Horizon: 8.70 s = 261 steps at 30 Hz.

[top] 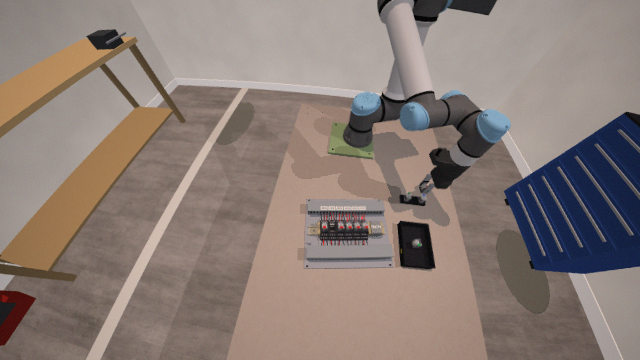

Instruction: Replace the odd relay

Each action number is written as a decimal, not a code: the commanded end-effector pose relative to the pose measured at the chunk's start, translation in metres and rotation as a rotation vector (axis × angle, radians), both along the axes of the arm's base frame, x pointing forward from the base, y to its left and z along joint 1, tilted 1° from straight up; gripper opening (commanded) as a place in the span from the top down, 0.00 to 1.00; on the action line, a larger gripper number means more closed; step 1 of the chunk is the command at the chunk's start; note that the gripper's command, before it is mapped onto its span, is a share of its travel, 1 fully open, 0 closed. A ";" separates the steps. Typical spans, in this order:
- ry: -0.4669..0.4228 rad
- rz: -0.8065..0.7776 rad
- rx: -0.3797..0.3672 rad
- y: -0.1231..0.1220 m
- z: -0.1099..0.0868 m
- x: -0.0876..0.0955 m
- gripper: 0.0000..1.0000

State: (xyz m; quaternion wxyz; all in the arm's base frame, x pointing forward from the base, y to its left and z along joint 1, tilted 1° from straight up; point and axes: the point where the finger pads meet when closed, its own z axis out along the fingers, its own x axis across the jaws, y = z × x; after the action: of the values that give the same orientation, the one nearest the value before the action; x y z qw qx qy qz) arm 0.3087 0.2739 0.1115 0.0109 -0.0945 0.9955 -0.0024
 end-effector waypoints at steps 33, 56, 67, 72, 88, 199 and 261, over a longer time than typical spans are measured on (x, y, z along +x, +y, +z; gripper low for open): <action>-0.001 0.026 0.001 -0.100 0.000 0.063 1.00; -0.001 0.026 0.001 -0.149 0.000 0.094 1.00; -0.001 0.026 0.001 -0.198 0.000 0.125 1.00; -0.001 0.026 0.001 -0.198 0.000 0.125 1.00; -0.001 0.026 0.001 -0.248 0.001 0.157 1.00; -0.001 0.026 0.000 -0.319 -0.023 0.202 1.00; -0.001 0.026 0.000 -0.318 -0.051 0.202 1.00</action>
State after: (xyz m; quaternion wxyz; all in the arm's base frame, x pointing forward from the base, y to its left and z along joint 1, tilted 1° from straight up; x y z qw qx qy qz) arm 0.5105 -0.0438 0.0598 0.0107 -0.1074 0.9942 -0.0020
